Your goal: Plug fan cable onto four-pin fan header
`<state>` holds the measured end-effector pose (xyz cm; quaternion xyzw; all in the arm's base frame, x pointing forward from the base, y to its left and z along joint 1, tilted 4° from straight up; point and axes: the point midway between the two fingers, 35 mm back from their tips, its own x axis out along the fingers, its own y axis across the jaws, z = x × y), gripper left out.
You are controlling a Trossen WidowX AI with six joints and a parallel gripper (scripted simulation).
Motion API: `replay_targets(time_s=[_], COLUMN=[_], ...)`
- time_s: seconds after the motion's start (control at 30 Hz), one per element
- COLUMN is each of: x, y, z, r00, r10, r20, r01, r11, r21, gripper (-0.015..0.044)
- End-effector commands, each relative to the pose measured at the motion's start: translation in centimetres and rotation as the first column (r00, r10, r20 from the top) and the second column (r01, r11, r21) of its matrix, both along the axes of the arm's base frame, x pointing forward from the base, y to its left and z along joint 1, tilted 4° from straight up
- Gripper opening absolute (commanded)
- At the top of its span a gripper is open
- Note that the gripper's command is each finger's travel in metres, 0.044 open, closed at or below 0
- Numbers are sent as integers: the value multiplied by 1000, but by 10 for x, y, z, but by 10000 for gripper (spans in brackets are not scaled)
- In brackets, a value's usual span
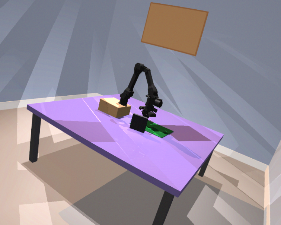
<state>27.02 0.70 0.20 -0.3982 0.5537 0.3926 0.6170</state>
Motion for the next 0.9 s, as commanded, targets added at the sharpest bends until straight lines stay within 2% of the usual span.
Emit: replay_targets(time_s=[0.0,0.8,0.87], x=[0,1,1], y=[1,1,1], z=[-1,-18,-14], r00=[1000,1000,1000], r10=[-4,-4,-1], r20=[0,0,3], r01=[4,4,1], r11=[1000,1000,1000], r21=[3,3,1], gripper=[0,0,52])
